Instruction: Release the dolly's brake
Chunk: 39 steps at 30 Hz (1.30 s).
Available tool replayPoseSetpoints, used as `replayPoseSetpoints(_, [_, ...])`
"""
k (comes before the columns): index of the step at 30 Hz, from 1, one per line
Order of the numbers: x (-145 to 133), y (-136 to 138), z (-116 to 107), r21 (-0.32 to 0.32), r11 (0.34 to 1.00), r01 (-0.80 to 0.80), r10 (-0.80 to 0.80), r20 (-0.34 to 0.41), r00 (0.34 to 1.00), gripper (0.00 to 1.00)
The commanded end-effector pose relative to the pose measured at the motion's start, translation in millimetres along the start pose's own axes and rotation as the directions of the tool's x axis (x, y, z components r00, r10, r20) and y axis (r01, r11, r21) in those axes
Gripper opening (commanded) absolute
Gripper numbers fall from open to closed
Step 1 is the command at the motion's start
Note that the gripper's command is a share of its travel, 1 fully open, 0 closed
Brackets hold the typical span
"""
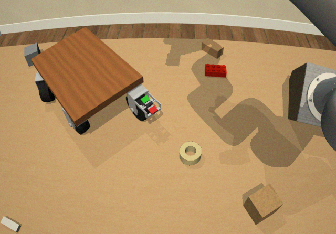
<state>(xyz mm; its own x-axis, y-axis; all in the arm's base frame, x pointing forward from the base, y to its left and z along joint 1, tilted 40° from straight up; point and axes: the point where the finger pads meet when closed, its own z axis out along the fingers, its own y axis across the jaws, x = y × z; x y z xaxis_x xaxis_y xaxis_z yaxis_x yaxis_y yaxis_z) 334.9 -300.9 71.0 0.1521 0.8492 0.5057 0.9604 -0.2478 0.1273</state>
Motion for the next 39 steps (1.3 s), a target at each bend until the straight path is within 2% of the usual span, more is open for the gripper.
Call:
replayPoseSetpoints(1, [20.7, 12.9, 5.9, 0.003, 0.996, -0.094, 0.094, -0.008, 0.996, 0.00])
replayPoseSetpoints(2, [36.4, 19.8, 11.5, 0.008, 0.988, -0.154, 0.154, -0.021, 0.988, 0.00])
replayPoseSetpoints(3, [36.4, 19.8, 11.5, 0.008, 0.988, -0.154, 0.154, -0.021, 0.988, 0.00])
replayPoseSetpoints(4, [52.8, 26.3, 17.2, 0.015, 0.976, -0.216, 0.217, -0.034, 0.976, 0.00])
replayPoseSetpoints(6, [52.8, 26.3, 17.2, 0.015, 0.976, -0.216, 0.217, -0.034, 0.976, 0.00])
replayPoseSetpoints(7, [69.6, 32.2, 23.0, 0.025, 0.960, -0.278, 0.279, -0.046, 0.959, 0.00])
replayPoseSetpoints(9, [69.6, 32.2, 23.0, 0.025, 0.960, -0.278, 0.279, -0.046, 0.959, 0.00])
replayPoseSetpoints(10, [86.5, 37.4, 28.8, 0.037, 0.940, -0.338, 0.340, -0.056, 0.939, 0.00])
replayPoseSetpoints(12, [86.5, 37.4, 28.8, 0.037, 0.940, -0.338, 0.340, -0.056, 0.939, 0.00])
replayPoseSetpoints(13, [102.9, 41.8, 34.3, 0.051, 0.918, -0.394, 0.397, -0.065, 0.915, 0.00])
replayPoseSetpoints(14, [102.9, 41.8, 34.3, 0.051, 0.918, -0.394, 0.397, -0.065, 0.915, 0.00])
replayPoseSetpoints(15, [118.6, 45.3, 39.6, 0.065, 0.893, -0.446, 0.450, -0.073, 0.890, 0.00])
replayPoseSetpoints(18, [118.6, 45.3, 39.6, 0.065, 0.893, -0.446, 0.450, -0.073, 0.890, 0.00])
replayPoseSetpoints(20, [146.2, 50.2, 48.5, 0.093, 0.841, -0.532, 0.539, -0.081, 0.838, 0.00])
replayPoseSetpoints(22, [146.2, 50.2, 48.5, 0.093, 0.841, -0.532, 0.539, -0.081, 0.838, 0.00])
replayPoseSetpoints(26, [174.4, 53.4, 57.5, 0.126, 0.780, -0.613, 0.624, -0.083, 0.777, 0.00])
replayPoseSetpoints(30, [185.5, 54.1, 60.9, 0.139, 0.753, -0.643, 0.656, -0.082, 0.751, 0.00])
replayPoseSetpoints(39, [186.5, 54.2, 61.2, 0.140, 0.750, -0.646, 0.659, -0.082, 0.748, 0.00])
